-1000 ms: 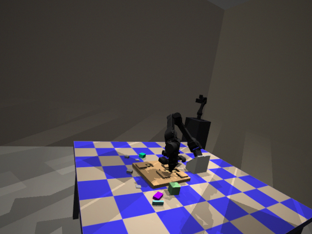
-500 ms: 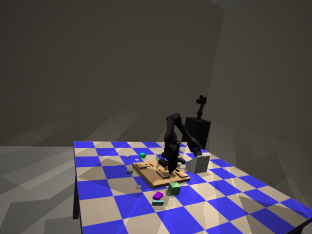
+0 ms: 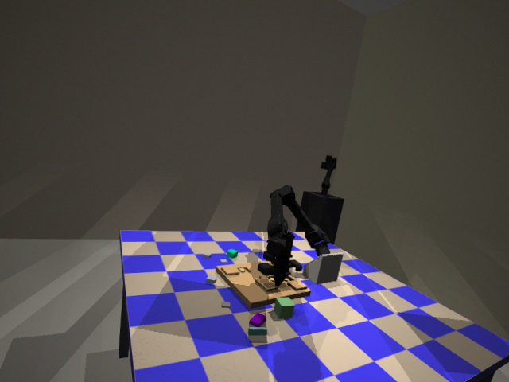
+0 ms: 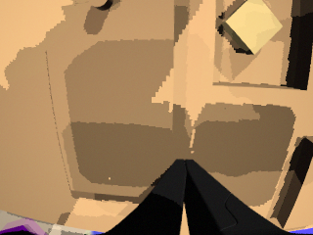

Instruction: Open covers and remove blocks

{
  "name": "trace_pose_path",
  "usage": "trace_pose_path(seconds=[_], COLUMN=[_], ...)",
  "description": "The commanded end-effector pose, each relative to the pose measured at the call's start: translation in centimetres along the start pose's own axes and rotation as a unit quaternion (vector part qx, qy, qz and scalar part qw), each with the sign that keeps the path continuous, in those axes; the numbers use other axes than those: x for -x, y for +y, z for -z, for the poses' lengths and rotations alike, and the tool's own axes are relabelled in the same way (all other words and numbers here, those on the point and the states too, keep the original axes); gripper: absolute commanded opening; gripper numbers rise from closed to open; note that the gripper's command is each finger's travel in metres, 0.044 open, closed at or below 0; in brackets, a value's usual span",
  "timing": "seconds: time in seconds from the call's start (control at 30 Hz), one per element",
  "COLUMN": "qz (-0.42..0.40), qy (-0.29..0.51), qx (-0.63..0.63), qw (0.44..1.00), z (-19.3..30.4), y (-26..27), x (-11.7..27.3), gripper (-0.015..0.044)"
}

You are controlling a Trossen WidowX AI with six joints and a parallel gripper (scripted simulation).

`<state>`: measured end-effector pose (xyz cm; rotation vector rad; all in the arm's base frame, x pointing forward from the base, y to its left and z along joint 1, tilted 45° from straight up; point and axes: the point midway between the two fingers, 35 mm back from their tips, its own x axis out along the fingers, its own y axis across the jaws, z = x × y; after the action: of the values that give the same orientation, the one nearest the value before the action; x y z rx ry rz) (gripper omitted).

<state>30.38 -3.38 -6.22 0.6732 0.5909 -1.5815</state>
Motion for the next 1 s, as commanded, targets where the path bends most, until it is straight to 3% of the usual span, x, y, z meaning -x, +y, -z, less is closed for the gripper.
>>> trace_pose_path(seconds=[0.0,0.97], qz=[0.0,0.0], qy=[-0.002,-0.002], qx=[0.004,0.003], qw=[1.0,1.0], z=[0.2,0.7], y=[0.2,3.5], x=[-0.2,-0.3], gripper=[0.0,0.0])
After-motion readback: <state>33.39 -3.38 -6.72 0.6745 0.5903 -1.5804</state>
